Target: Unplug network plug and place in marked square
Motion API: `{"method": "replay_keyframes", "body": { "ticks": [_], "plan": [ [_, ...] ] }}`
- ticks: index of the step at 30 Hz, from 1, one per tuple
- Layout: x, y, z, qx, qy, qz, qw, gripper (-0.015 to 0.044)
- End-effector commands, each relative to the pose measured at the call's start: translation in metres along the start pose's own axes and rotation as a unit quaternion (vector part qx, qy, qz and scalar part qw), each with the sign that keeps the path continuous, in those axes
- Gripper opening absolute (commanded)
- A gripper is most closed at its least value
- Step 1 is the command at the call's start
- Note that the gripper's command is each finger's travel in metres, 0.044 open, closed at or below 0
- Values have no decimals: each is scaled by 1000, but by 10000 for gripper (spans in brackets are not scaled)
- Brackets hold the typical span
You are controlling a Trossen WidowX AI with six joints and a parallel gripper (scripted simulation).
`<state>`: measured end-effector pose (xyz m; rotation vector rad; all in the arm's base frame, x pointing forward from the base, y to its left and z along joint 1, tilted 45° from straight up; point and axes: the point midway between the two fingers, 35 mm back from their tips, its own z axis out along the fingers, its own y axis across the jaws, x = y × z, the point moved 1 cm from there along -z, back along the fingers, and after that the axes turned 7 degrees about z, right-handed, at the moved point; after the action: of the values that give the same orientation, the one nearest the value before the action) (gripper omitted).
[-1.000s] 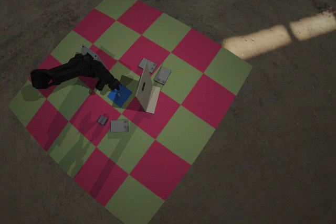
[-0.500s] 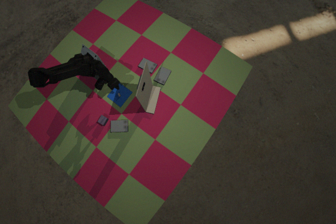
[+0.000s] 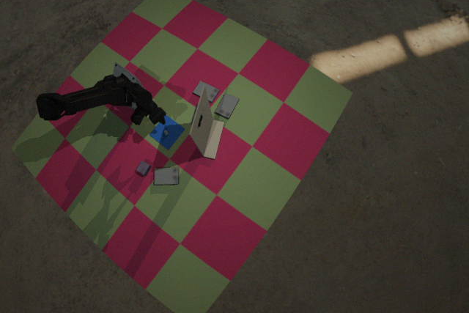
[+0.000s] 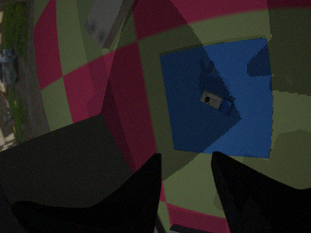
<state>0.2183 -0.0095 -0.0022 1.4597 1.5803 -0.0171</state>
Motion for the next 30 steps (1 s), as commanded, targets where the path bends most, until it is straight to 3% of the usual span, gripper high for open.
{"method": "replay_keyframes", "body": {
  "ticks": [1,30],
  "plan": [
    [-1,3,-3,-3,-2,5,1000,156],
    [-6,12,-25,-12,-7,6,1000,156]
  ]
}}
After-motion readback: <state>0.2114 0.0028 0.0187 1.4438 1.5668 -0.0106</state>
